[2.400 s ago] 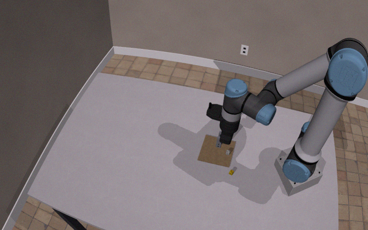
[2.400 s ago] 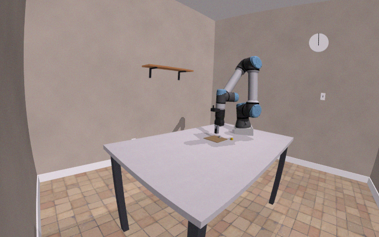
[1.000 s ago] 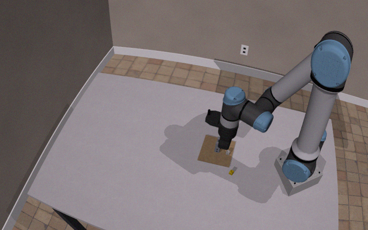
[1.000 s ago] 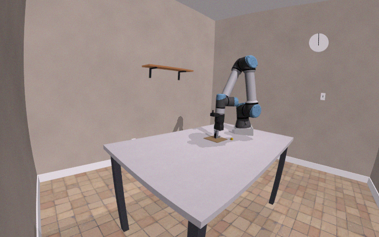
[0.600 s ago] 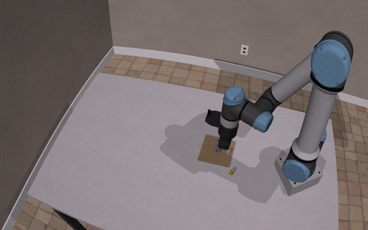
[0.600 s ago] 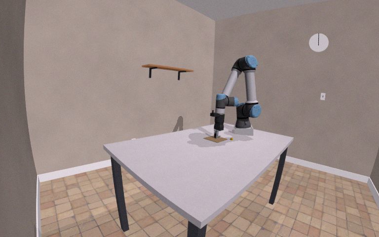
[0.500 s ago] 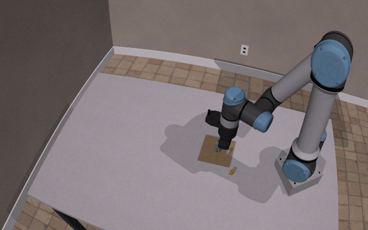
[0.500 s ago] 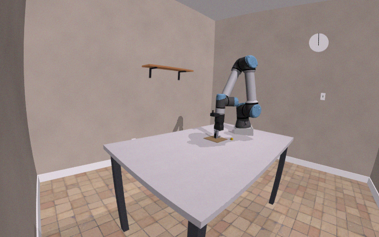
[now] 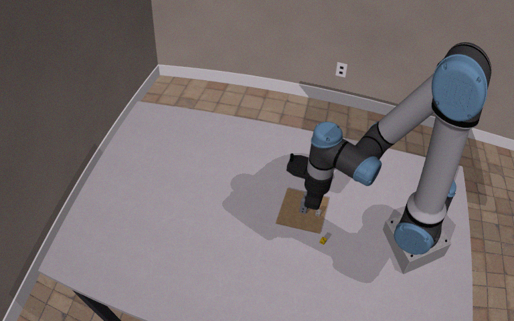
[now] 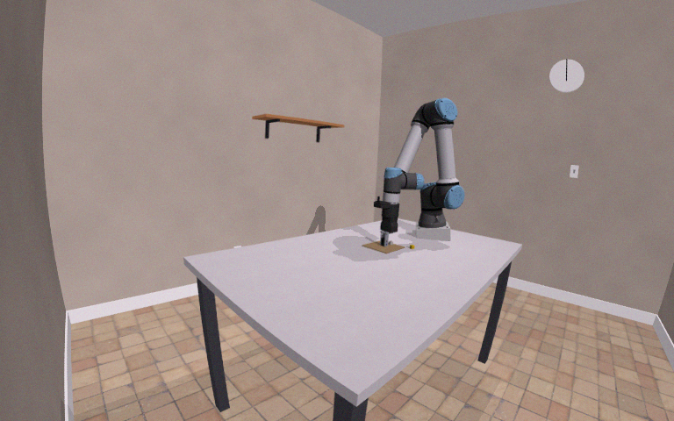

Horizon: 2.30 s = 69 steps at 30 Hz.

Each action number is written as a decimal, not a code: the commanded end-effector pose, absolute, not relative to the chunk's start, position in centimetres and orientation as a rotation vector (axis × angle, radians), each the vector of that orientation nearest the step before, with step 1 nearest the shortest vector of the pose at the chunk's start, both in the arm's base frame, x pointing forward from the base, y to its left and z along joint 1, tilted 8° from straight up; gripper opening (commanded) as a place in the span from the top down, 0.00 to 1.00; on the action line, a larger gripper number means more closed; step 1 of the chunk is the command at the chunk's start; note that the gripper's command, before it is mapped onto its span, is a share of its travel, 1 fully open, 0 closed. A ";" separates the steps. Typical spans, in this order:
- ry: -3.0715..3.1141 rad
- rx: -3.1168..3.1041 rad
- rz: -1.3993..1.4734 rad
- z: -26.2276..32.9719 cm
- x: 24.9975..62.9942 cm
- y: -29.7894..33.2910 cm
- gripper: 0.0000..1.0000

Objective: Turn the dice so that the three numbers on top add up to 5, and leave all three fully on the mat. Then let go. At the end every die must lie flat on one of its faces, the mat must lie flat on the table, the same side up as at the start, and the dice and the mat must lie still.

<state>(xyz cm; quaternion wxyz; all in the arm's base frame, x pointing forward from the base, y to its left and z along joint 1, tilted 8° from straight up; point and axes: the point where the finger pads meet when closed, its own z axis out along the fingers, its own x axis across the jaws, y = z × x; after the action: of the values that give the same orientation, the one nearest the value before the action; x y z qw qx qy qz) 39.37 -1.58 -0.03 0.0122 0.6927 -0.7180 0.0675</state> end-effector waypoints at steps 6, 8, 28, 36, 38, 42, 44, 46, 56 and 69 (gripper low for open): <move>-2.239 2.160 0.212 0.0 39.4 -1.6 0.66; -2.239 2.160 0.212 0.0 39.4 -1.6 0.66; -2.239 2.160 0.212 0.0 39.4 -1.6 0.66; -2.239 2.160 0.212 0.0 39.4 -1.6 0.66; -2.239 2.160 0.212 0.0 39.4 -1.6 0.66; -2.239 2.160 0.212 0.0 39.4 -1.6 0.60; -2.239 2.160 0.212 0.0 39.4 -1.6 0.54; -2.239 2.160 0.212 0.0 39.4 -1.6 0.48; -2.239 2.160 0.212 0.0 39.4 -1.6 0.36; -2.239 2.160 0.212 0.1 39.4 -1.6 0.36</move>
<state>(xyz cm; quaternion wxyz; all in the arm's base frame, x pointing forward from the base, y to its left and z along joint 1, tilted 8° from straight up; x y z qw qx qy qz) 39.37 -1.58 -0.01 0.0122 0.6927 -0.7180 0.0675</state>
